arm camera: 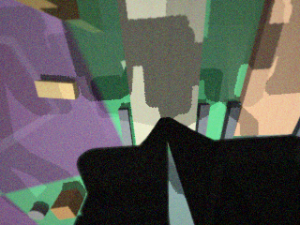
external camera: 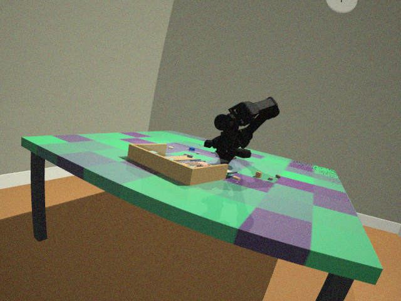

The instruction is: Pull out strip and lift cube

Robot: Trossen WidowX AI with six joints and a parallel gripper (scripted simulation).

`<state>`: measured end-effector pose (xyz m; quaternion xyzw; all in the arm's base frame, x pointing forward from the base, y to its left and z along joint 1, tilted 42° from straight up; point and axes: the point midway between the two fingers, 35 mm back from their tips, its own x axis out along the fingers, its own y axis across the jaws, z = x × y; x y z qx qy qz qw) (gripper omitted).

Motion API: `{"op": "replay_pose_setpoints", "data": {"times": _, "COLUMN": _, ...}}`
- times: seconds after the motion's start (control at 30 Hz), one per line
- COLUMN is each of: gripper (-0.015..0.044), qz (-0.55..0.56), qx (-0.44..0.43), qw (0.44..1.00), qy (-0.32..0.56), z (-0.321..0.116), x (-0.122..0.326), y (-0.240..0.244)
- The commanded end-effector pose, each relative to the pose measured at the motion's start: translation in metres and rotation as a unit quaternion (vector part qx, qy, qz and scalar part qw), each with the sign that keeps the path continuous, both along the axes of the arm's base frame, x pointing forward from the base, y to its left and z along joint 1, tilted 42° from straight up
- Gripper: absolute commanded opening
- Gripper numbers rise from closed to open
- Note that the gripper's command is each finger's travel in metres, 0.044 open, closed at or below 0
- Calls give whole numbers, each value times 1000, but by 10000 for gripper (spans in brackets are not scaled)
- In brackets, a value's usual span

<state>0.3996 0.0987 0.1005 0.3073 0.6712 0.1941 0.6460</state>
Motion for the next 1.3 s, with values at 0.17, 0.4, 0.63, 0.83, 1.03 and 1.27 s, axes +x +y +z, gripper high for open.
{"op": "replay_pose_setpoints", "data": {"times": 0.17, "gripper": 0, "qz": 0, "qx": 1, "qw": 1000, "qy": 0, "z": -1, "x": 0, "y": 2}}
{"op": "replay_pose_setpoints", "data": {"times": 0.4, "gripper": 0, "qz": 0, "qx": 1, "qw": 1000, "qy": 0, "z": -1, "x": 0, "y": 2}}
{"op": "replay_pose_setpoints", "data": {"times": 0.63, "gripper": 0, "qz": 0, "qx": 1, "qw": 1000, "qy": 0, "z": -1, "x": -3, "y": 3}}
{"op": "replay_pose_setpoints", "data": {"times": 0.83, "gripper": 0, "qz": 0, "qx": 1, "qw": 1000, "qy": 1, "z": -1, "x": -13, "y": 4}}
{"op": "replay_pose_setpoints", "data": {"times": 1.03, "gripper": 0, "qz": 0, "qx": 1, "qw": 1000, "qy": 1, "z": -1, "x": -22, "y": 5}}
{"op": "replay_pose_setpoints", "data": {"times": 1.27, "gripper": 0, "qz": 0, "qx": 1, "qw": 1000, "qy": 1, "z": 0, "x": -33, "y": 7}}
